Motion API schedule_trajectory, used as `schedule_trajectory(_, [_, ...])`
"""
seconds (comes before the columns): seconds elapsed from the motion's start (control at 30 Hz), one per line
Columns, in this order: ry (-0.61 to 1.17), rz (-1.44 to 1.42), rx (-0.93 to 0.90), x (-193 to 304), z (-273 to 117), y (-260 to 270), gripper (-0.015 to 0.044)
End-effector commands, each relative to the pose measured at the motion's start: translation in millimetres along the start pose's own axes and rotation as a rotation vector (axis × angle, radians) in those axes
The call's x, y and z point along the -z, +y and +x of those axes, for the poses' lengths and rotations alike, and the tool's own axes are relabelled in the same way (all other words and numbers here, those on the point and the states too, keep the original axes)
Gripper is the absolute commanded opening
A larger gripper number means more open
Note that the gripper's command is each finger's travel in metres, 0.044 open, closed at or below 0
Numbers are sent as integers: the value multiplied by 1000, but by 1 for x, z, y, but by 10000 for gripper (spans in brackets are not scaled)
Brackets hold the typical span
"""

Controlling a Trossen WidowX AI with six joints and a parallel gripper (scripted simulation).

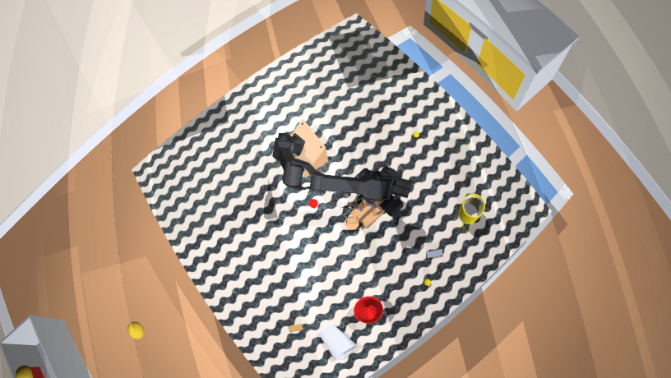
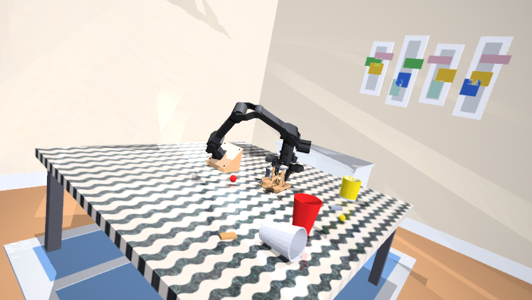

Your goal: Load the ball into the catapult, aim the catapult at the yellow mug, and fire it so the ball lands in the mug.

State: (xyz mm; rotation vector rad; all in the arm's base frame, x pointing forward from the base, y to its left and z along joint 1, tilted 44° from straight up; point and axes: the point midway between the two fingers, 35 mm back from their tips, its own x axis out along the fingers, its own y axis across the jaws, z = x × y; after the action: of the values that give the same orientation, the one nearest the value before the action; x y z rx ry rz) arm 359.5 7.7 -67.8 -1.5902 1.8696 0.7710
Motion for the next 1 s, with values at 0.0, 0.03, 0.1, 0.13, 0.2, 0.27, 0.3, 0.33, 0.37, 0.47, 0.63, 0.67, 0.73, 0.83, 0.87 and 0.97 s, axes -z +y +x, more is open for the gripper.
schedule_trajectory(0.0, [0,1,1,0,0,0,112])
schedule_trajectory(0.03, [0,1,1,0,0,0,105])
schedule_trajectory(0.1, [0,1,1,0,0,0,92])
schedule_trajectory(0.13, [0,0,1,0,-3,0,65])
schedule_trajectory(0.2, [-1,0,0,-1,-25,-1,13])
schedule_trajectory(0.27, [-2,0,0,-1,-47,0,0])
schedule_trajectory(0.3, [-2,0,0,-1,-50,0,0])
schedule_trajectory(0.33, [-2,0,0,-1,-50,0,0])
schedule_trajectory(0.37, [-2,0,0,-1,-50,0,0])
schedule_trajectory(0.47, [-2,21,0,-5,-50,-1,0])
schedule_trajectory(0.63, [-6,181,1,-40,-52,-3,0])
schedule_trajectory(0.67, [-6,214,1,-47,-52,-4,0])
schedule_trajectory(0.73, [-7,282,1,-62,-52,-4,0])
schedule_trajectory(0.83, [-7,383,1,-83,-52,-5,0])
schedule_trajectory(0.87, [-7,417,1,-91,-51,-5,0])
schedule_trajectory(0.97, [-6,519,1,-112,-50,-5,0])
